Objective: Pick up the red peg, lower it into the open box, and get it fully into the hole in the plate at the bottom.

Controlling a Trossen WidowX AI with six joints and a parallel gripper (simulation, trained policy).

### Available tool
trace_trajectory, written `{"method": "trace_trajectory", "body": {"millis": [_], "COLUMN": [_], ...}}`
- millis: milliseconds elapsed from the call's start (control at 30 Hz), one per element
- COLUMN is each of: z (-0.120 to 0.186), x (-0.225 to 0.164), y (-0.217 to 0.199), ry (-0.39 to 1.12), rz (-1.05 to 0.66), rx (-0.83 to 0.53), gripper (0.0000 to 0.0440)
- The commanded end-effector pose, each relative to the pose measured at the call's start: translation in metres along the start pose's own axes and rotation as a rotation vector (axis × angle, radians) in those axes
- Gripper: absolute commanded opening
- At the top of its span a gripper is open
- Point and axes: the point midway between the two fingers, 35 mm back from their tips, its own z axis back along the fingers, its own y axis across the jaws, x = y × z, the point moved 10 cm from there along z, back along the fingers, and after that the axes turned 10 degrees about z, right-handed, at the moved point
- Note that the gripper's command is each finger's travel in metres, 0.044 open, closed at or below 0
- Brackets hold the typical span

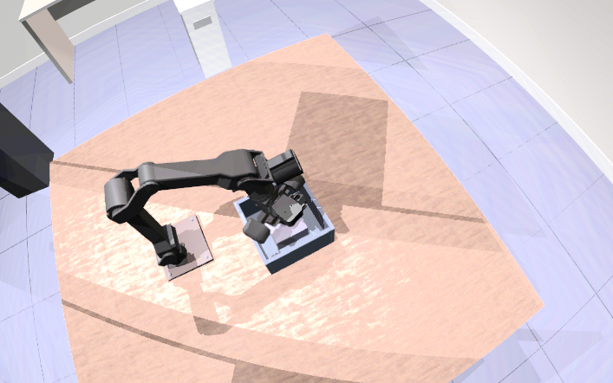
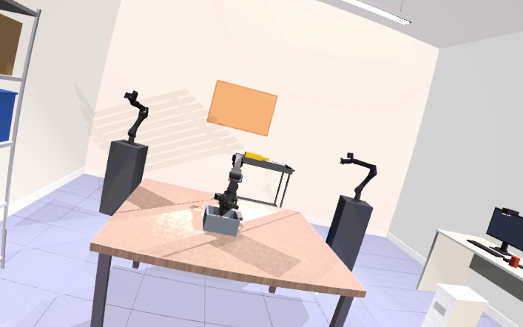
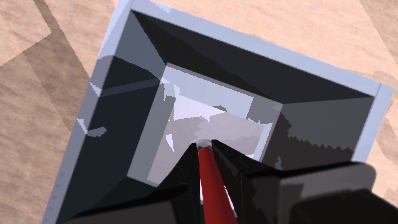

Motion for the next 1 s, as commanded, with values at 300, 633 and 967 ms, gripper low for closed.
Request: {"method": "trace_trajectory", "body": {"millis": [300, 633, 967], "z": [-0.025, -0.007, 0.007], "x": [0.009, 0.035, 0.058], "y": [-0.005, 0.006, 0.02], "ry": [0.095, 0.109, 0.163], "rz": [0.09, 0.123, 0.114], "rx": [-0.006, 0.033, 0.046], "gripper": [0.017, 0.0194, 0.0232]}}
